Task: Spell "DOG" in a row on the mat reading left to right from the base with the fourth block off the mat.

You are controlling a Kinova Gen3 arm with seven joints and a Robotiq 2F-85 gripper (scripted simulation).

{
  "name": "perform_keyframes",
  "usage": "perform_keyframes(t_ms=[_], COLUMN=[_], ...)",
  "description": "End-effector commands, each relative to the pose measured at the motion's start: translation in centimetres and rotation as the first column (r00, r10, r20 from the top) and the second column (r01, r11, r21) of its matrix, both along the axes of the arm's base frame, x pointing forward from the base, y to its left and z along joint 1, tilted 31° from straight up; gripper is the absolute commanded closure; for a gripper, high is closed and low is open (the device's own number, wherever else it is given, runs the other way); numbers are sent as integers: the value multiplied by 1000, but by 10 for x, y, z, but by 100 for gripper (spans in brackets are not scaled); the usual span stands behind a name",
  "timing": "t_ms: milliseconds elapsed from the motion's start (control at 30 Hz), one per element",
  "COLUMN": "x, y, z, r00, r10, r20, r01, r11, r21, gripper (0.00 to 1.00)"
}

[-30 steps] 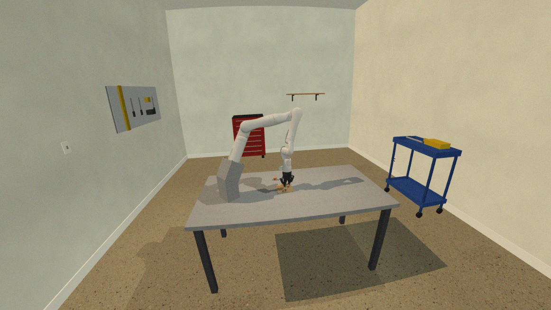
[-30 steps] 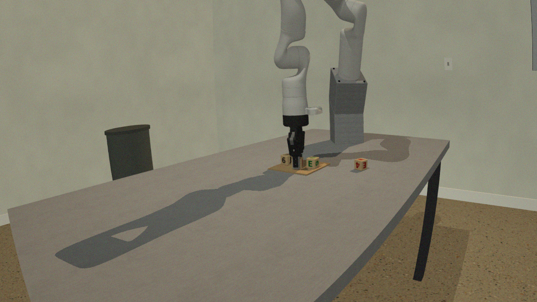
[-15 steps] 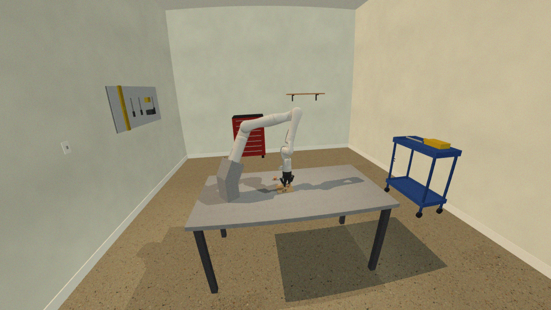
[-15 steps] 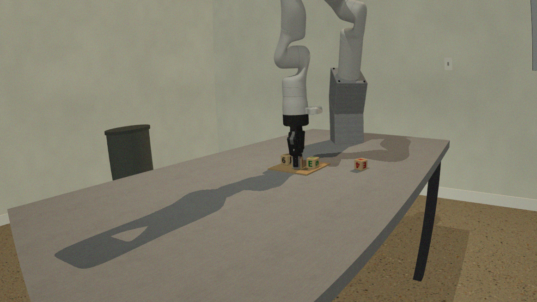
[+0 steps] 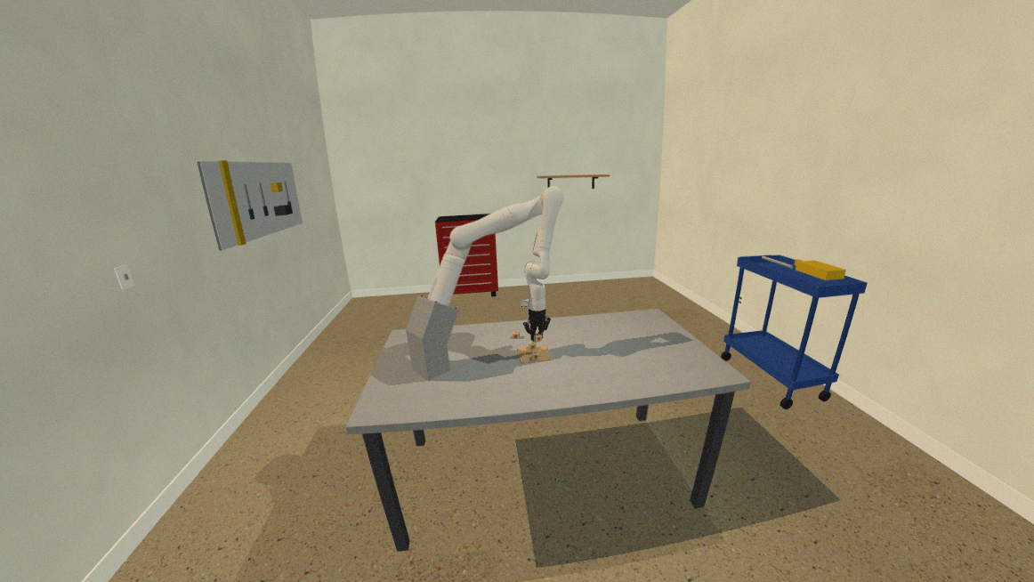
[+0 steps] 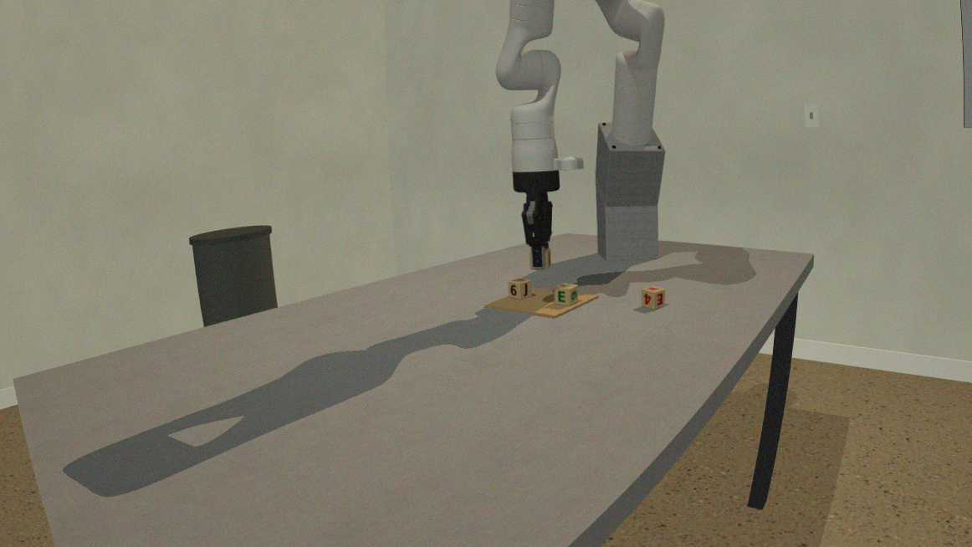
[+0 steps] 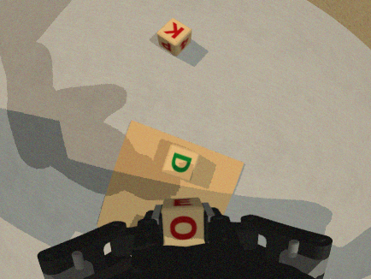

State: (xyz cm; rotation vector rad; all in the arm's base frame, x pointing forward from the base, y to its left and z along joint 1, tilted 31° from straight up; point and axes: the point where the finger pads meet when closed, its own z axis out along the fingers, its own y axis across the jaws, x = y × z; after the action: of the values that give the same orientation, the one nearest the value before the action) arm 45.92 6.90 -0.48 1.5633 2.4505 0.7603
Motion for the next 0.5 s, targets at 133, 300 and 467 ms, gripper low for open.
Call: perform_keyframes(t_ms=[133, 300, 467], x=[-7, -7, -7], y=[-16, -18, -15], z=[35, 39, 40], r00=[1000, 1000, 1000], r10=[-20, -22, -16], r20=[8, 13, 15], r01=[20, 22, 16], r11=[1000, 1000, 1000], r21=[3, 4, 7], gripper=[74, 74, 74])
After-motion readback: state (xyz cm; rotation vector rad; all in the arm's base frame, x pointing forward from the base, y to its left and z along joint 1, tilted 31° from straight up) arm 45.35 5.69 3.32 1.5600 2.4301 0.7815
